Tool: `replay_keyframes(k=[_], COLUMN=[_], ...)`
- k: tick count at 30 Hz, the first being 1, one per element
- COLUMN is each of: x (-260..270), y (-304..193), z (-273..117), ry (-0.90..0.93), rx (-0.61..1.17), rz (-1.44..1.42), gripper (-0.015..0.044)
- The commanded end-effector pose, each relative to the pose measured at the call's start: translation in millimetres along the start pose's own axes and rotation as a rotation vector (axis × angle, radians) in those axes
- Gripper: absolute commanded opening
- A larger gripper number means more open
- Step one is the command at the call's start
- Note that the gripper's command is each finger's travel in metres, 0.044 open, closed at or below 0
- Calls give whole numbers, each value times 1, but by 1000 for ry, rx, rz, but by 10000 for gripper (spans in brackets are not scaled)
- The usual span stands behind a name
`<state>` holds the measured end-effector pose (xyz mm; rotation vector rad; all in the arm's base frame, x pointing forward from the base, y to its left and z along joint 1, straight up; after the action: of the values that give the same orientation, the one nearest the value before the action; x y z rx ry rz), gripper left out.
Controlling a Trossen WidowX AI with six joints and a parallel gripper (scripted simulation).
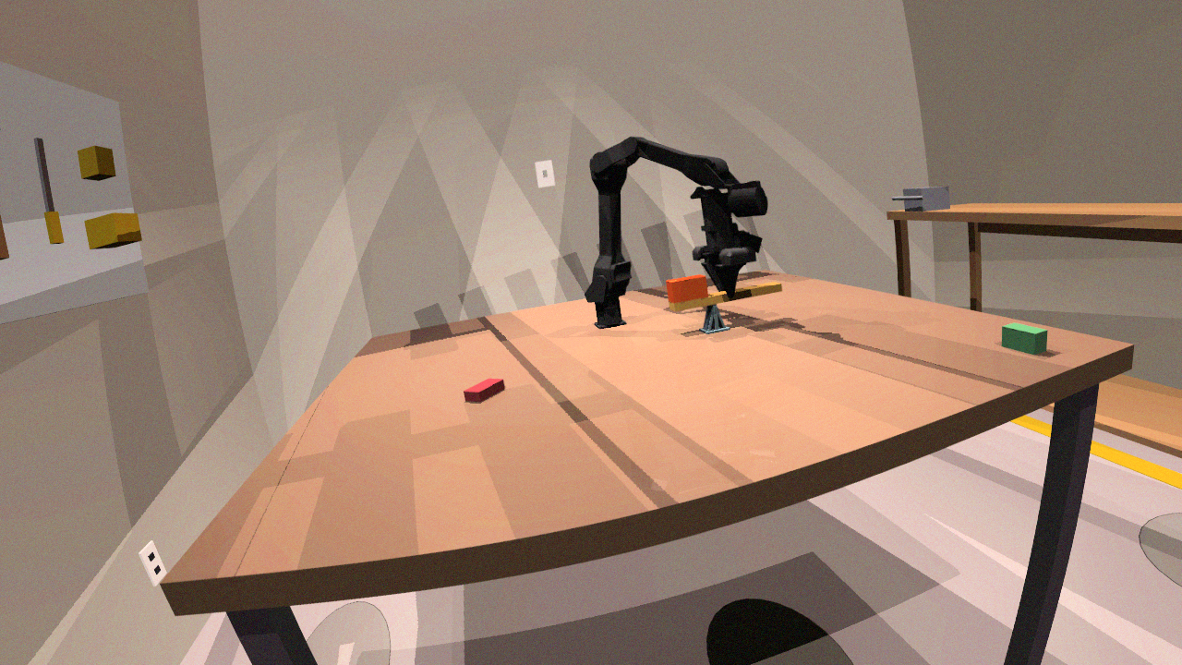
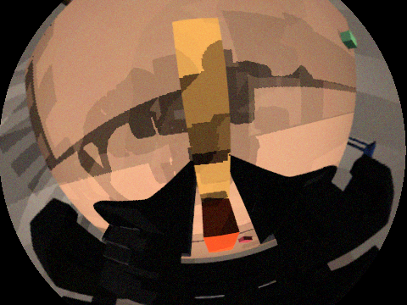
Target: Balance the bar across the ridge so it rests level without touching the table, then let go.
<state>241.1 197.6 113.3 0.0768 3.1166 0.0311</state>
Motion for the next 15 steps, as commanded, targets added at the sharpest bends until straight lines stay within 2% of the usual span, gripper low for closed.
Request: replay_keyframes(k=[1, 15], x=[0, 0], y=[0, 0], z=[3, -1], ry=[5, 0], rx=[3, 0], rz=[2, 0], gripper=[0, 0])
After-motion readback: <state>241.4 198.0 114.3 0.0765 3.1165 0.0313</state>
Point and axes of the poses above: the point midway between the two fingers, 35 mm back from their tips, its own z axis out along the fingers, its own x axis across the jaws, y = z × x, the point moved 1 cm from there along -z, back along the fingers, and after that the axes turned 3 degrees about z, right-handed, at the moved point
